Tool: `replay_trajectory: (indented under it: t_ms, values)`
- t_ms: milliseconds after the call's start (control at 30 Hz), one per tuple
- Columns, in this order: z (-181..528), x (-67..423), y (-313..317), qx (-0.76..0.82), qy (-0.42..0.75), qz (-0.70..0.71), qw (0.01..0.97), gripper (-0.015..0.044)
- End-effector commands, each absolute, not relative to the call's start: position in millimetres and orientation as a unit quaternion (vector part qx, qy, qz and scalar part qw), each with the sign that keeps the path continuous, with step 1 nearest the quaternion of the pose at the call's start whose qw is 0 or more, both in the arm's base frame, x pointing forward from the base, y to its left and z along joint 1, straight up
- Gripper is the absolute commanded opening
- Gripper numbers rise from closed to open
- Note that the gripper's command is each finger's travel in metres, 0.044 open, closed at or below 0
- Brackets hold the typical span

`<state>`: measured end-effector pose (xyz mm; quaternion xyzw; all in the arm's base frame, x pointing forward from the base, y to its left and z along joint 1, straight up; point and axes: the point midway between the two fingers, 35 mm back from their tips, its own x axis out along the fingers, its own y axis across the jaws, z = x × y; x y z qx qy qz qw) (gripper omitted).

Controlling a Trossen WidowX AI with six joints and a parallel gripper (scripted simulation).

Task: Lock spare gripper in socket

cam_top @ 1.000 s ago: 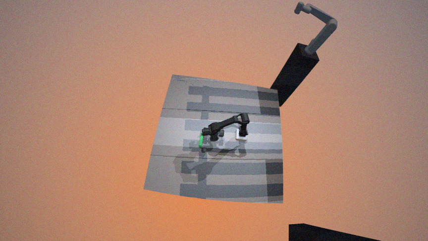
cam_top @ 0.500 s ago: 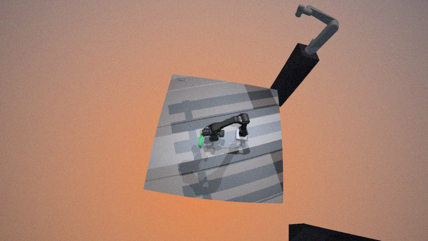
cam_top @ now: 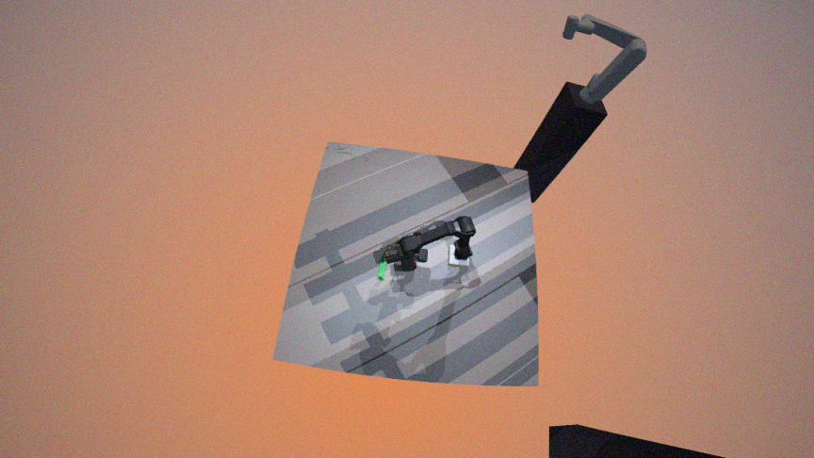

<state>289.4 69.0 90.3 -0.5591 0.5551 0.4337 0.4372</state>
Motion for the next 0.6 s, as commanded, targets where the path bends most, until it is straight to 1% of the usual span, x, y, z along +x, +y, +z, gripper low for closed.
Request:
replay_trajectory:
  t_ms: [0,567]
  values:
    - [99,289,76,-0.559,0.555,0.434,0.438,0.02]
    - [129,287,99,-0.563,0.555,0.436,0.43,0.02]
